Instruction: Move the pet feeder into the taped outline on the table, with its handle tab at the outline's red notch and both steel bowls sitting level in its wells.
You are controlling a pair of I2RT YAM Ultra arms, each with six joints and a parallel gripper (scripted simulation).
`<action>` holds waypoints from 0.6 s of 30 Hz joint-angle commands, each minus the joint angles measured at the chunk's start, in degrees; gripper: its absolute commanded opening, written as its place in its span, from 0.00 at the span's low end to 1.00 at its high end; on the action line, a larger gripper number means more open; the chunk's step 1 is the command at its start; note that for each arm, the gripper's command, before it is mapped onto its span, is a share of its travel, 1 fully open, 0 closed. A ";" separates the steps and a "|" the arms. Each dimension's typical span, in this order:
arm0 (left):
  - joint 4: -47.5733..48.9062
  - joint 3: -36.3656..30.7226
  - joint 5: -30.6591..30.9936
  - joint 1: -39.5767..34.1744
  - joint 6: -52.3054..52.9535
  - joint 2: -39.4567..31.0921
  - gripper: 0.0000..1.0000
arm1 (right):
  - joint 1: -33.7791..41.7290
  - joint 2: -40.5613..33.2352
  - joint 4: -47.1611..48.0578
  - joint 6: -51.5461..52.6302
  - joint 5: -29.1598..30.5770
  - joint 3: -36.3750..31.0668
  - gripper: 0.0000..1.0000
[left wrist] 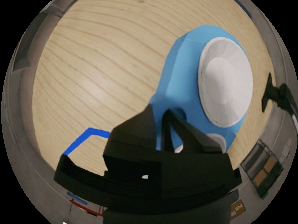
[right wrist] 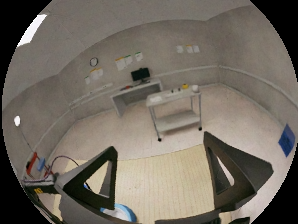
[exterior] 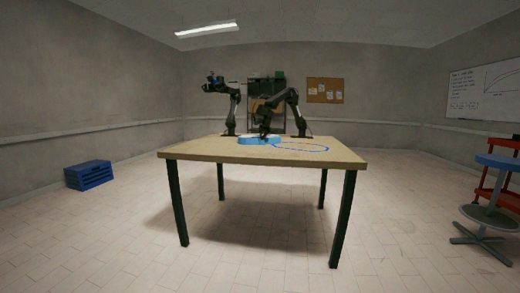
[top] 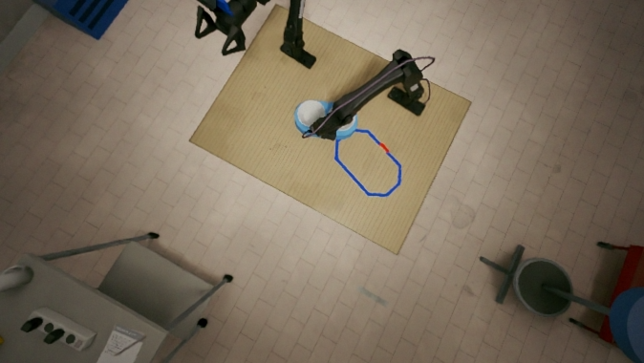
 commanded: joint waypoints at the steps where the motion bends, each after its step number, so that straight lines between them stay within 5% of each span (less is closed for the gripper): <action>1: 1.01 1.82 0.10 -0.18 0.51 -1.90 0.19 | 0.30 -1.58 1.57 -0.51 -0.25 2.49 1.00; 18: 1.01 1.82 0.13 -0.18 0.11 -1.90 0.17 | 0.30 -1.58 1.57 -0.51 -0.25 2.49 1.00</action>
